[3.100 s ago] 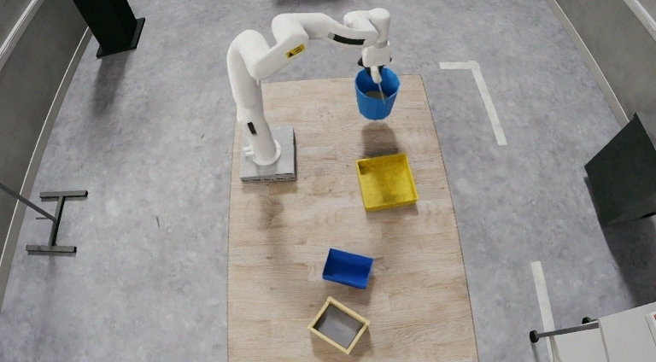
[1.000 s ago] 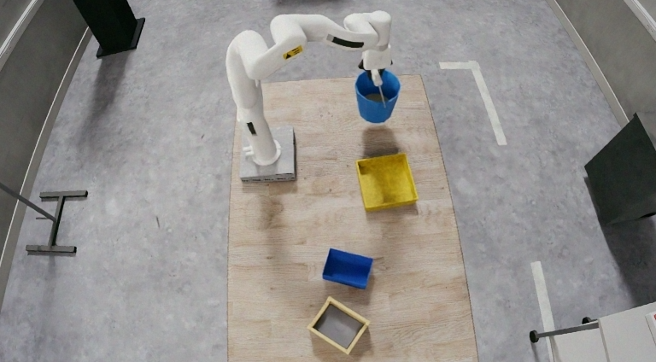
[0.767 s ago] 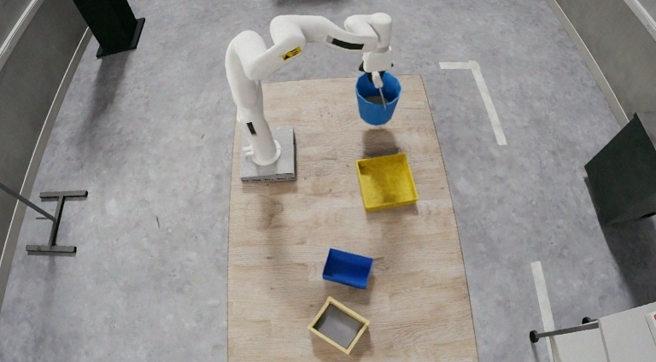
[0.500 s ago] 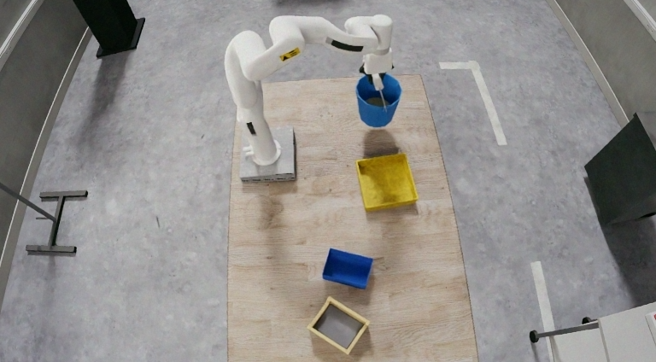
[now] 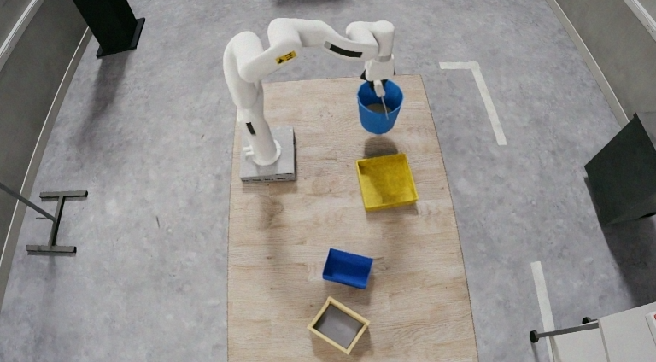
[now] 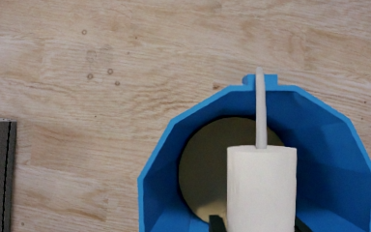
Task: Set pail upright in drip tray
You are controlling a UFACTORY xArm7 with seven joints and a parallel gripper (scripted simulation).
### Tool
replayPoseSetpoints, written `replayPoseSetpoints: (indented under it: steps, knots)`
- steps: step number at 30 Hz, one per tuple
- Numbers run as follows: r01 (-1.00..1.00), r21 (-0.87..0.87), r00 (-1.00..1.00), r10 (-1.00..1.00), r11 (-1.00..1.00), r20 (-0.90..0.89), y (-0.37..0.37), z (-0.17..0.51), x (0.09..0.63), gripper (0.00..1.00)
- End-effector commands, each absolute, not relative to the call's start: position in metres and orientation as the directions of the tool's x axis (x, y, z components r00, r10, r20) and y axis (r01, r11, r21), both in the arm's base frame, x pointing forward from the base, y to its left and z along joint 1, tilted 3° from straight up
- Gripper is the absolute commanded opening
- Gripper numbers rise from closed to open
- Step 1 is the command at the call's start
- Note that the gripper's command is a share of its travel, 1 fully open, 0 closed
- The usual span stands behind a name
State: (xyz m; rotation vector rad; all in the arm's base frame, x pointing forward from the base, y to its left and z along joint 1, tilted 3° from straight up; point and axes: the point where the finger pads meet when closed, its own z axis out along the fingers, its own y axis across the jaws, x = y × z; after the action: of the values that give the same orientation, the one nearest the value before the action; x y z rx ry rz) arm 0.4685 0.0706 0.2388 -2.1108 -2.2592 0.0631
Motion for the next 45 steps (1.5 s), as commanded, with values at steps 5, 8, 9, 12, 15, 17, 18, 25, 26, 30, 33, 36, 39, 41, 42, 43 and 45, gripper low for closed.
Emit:
replayPoseSetpoints:
  steps: [5,8,9,12,15,17,18,25,26,30,33,36,39,41,42,43,45]
  knots:
    - [0.996,-0.057,-0.070,0.998,0.070,0.009,0.055,0.241,0.469,0.00]
    - [0.996,-0.057,-0.070,0.998,0.070,0.009,0.046,0.241,0.469,0.00]
    - [0.996,-0.057,-0.070,0.998,0.070,0.009,0.043,0.241,0.469,0.00]
    - [0.996,-0.057,-0.070,0.998,0.070,0.009,0.034,0.241,0.468,0.00]
    - [0.996,-0.057,-0.070,0.998,0.070,0.009,0.028,0.241,0.468,0.00]
    - [0.996,-0.057,-0.070,0.998,0.070,0.009,0.025,0.241,0.468,0.00]
    - [0.996,-0.057,-0.070,0.998,0.070,0.009,0.021,0.241,0.468,0.00]
    - [0.996,-0.057,-0.070,0.998,0.070,0.009,-0.002,0.241,0.467,0.00]
    - [0.996,-0.057,-0.070,0.998,0.070,0.009,-0.005,0.241,0.467,0.00]
    - [0.996,-0.057,-0.070,0.998,0.070,0.009,-0.019,0.241,0.467,0.00]
    - [0.996,-0.057,-0.070,0.998,0.070,0.009,-0.022,0.241,0.466,0.00]
    - [0.996,-0.057,-0.070,0.998,0.070,0.009,-0.032,0.241,0.466,0.00]
    - [0.996,-0.057,-0.070,0.998,0.070,0.009,-0.042,0.241,0.466,0.00]
    - [0.996,-0.057,-0.070,0.998,0.070,0.009,-0.049,0.241,0.466,0.00]
    - [0.996,-0.057,-0.070,0.998,0.070,0.009,-0.053,0.241,0.465,0.00]
    - [0.996,-0.057,-0.070,0.998,0.070,0.009,-0.056,0.241,0.465,0.00]
    - [0.996,-0.057,-0.070,0.998,0.070,0.009,-0.063,0.241,0.465,0.00]
